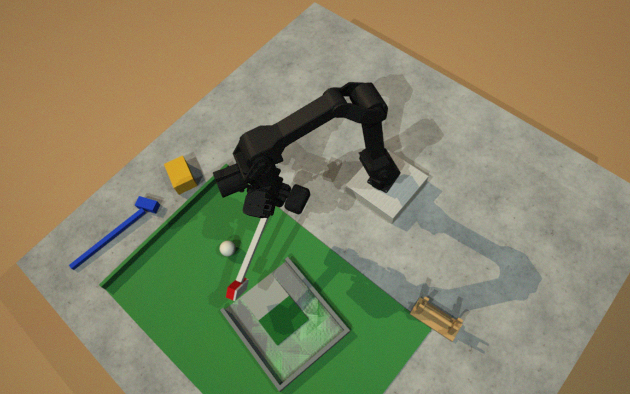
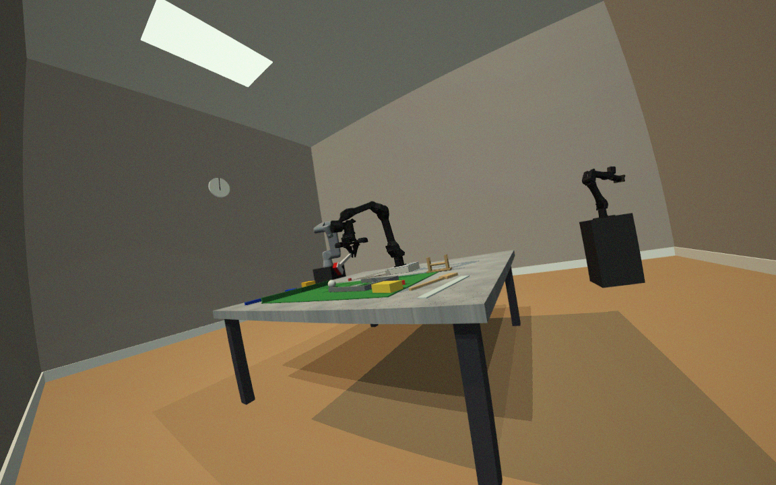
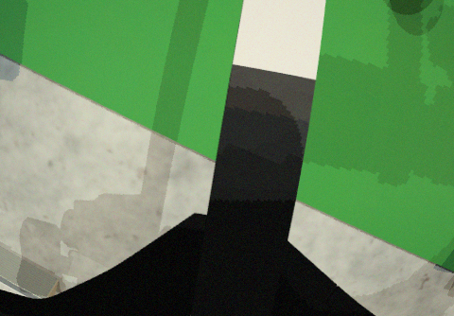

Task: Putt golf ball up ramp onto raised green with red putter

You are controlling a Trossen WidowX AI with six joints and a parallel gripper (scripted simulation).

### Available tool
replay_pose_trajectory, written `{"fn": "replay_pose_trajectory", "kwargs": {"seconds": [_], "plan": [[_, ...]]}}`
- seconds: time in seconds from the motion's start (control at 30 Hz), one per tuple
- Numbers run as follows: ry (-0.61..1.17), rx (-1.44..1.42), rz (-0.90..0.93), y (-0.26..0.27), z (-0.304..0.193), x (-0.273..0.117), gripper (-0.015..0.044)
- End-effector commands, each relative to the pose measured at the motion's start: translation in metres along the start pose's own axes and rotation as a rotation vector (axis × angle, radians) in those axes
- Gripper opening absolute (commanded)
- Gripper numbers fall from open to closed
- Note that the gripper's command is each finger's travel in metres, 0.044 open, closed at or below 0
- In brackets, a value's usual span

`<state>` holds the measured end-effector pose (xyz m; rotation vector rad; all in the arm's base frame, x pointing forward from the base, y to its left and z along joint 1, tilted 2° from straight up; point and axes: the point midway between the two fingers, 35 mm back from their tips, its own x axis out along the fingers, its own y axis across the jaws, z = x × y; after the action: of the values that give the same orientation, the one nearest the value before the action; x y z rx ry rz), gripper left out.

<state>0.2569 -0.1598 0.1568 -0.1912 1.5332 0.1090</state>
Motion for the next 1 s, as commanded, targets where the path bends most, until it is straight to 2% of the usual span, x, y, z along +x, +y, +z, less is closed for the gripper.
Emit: {"fn": "replay_pose_trajectory", "kwargs": {"seconds": [0.0,0.67,0.97], "plan": [[-0.012,0.072,-0.004,-0.011,-0.012,-0.002,0.0000],[-0.012,0.460,-0.020,-0.065,-0.097,0.000,0.0000],[-0.012,0.473,-0.021,-0.067,-0.100,0.013,0.0000]]}}
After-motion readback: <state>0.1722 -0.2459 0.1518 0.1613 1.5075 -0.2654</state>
